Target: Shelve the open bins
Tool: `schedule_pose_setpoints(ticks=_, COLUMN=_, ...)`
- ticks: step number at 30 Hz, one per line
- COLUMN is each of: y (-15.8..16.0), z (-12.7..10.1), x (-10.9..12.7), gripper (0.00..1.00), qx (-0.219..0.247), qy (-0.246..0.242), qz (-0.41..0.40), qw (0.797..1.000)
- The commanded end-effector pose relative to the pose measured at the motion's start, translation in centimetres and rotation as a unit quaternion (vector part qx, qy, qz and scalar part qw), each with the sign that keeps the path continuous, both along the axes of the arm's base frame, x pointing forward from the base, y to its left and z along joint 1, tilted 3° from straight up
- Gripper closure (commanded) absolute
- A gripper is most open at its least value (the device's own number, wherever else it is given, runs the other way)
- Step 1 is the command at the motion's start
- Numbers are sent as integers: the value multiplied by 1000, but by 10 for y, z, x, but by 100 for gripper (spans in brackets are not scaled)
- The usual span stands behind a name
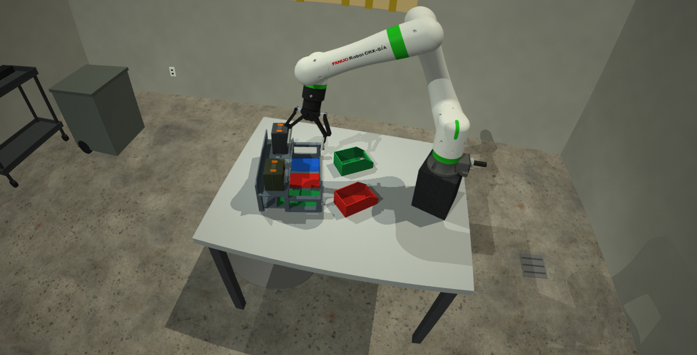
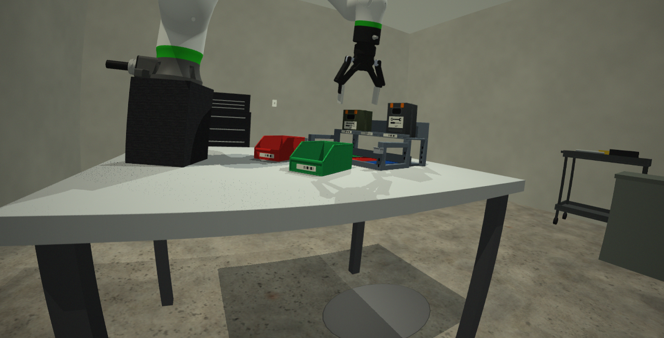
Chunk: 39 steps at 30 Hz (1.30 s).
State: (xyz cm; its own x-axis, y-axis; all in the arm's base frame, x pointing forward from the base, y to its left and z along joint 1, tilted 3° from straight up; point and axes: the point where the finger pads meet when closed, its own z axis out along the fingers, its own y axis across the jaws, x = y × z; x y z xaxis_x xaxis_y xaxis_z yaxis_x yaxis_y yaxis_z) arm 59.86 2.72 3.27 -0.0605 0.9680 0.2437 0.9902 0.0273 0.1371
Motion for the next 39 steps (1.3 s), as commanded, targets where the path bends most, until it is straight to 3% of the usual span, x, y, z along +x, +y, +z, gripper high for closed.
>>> schedule_pose_setpoints(ticks=1, y=0, z=0, x=0, gripper=0, qx=0, qy=0, qz=0, qw=1000)
schedule_pose_setpoints(ticks=25, y=-8, z=-1, x=-4, gripper=0, qx=-10, qy=-9, qz=36, qw=999)
schedule_pose_setpoints(ticks=39, y=-33, z=-6, x=-19, gripper=0, qx=-40, qy=-32, qz=144, qw=988)
